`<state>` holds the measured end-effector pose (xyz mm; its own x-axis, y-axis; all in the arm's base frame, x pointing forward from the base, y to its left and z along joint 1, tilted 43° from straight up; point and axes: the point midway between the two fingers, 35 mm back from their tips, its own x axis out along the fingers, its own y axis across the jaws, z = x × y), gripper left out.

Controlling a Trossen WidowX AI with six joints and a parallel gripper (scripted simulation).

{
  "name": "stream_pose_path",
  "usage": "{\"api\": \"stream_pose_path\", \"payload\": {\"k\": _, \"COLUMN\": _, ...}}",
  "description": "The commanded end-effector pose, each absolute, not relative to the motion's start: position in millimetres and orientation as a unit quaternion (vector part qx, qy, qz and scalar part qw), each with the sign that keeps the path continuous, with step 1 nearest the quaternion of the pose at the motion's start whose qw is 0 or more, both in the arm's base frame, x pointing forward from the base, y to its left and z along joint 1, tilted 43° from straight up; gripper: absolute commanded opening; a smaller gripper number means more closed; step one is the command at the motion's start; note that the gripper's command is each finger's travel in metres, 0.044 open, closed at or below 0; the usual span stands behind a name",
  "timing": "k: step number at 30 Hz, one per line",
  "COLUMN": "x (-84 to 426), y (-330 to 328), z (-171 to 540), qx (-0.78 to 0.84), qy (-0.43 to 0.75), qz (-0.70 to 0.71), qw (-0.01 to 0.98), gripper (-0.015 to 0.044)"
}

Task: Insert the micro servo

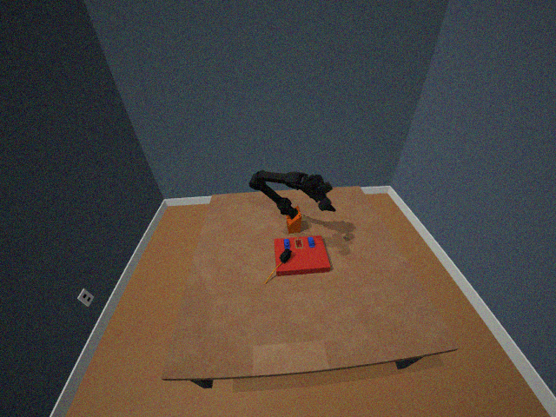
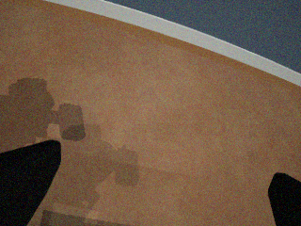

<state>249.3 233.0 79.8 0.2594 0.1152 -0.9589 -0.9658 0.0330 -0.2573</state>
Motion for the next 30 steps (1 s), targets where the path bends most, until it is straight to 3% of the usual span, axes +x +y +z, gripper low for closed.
{"api": "stream_pose_path", "payload": {"k": 1, "x": 267, "y": 210, "z": 81, "qx": -0.561, "qy": 0.411, "qz": 0.438, "qw": 0.569, "gripper": 0.0440}}
{"api": "stream_pose_path", "payload": {"k": 16, "x": 316, "y": 98, "z": 90, "qx": -0.674, "qy": 0.462, "qz": 0.406, "qw": 0.409, "gripper": 0.0440}}
{"api": "stream_pose_path", "payload": {"k": 30, "x": 324, "y": -11, "z": 107, "qx": -0.705, "qy": 0.519, "qz": 0.434, "qw": 0.212, "gripper": 0.0440}}
